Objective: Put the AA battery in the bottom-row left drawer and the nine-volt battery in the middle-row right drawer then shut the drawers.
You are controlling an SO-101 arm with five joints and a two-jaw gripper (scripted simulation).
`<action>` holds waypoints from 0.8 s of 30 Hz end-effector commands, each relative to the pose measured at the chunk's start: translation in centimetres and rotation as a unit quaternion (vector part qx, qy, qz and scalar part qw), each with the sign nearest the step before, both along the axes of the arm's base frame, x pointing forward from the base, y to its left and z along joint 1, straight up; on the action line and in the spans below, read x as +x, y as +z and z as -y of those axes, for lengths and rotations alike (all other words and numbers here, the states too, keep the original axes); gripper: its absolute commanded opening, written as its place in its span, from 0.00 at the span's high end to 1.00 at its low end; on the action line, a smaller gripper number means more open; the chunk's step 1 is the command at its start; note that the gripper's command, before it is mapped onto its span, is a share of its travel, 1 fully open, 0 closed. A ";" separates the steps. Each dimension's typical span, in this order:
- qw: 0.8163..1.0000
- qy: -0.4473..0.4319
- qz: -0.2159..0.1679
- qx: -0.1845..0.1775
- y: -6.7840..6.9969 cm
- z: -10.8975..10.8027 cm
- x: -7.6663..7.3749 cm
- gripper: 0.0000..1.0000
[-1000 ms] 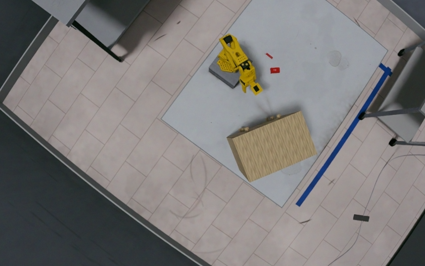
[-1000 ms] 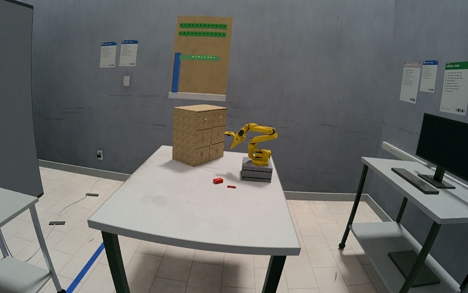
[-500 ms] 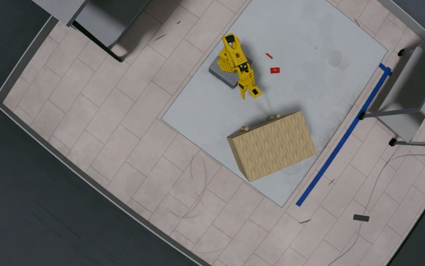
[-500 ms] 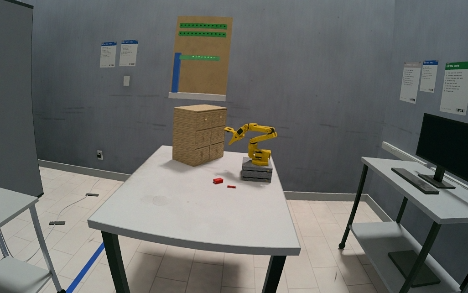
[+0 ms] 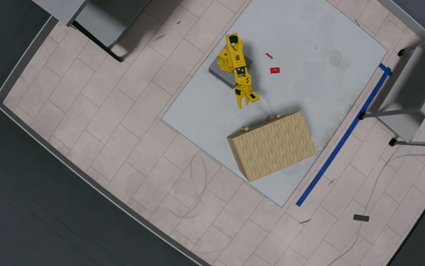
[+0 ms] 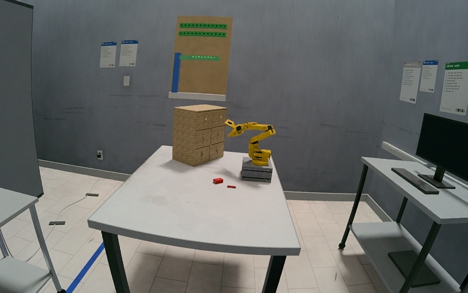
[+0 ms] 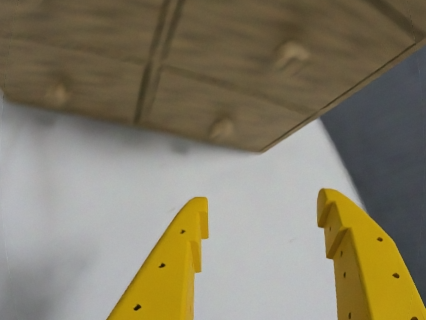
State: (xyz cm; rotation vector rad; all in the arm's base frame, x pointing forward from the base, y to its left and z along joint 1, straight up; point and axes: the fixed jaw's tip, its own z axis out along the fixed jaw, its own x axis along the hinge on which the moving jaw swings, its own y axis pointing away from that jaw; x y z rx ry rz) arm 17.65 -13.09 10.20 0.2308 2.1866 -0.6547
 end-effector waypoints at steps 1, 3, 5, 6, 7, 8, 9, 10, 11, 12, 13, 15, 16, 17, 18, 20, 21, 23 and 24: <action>0.998 -0.010 0.017 -0.059 1.2 2.1 0.5 0.79; 0.996 -0.016 0.023 -0.087 1.9 3.0 0.4 0.79; 0.993 -0.024 0.027 -0.116 2.5 3.9 0.2 0.79; 0.993 -0.024 0.027 -0.116 2.5 3.9 0.2 0.79; 0.993 -0.024 0.027 -0.116 2.5 3.9 0.2 0.79; 0.991 -0.027 0.028 -0.127 2.8 4.3 0.1 0.79; 0.991 -0.027 0.028 -0.127 2.8 4.3 0.1 0.79; 0.991 -0.027 0.028 -0.127 2.8 4.3 0.1 0.79; 0.991 -0.027 0.028 -0.127 2.8 4.3 0.1 0.79; 0.991 -0.027 0.028 -0.127 2.8 4.3 0.1 0.79; 0.991 -0.027 0.028 -0.127 2.8 4.3 0.1 0.79; 0.991 -0.027 0.028 -0.127 2.8 4.3 0.1 0.79; 0.991 -0.027 0.028 -0.127 2.8 4.3 0.1 0.79; 0.991 -0.027 0.028 -0.127 2.8 4.3 0.1 0.79; 0.991 -0.027 0.028 -0.127 2.8 4.3 0.1 0.79; 0.991 -0.027 0.028 -0.127 2.8 4.3 0.1 0.79; 0.991 -0.027 0.028 -0.127 2.8 4.3 0.1 0.79; 0.991 -0.027 0.028 -0.127 2.8 4.3 0.1 0.79; 0.991 -0.027 0.028 -0.127 2.8 4.3 0.1 0.79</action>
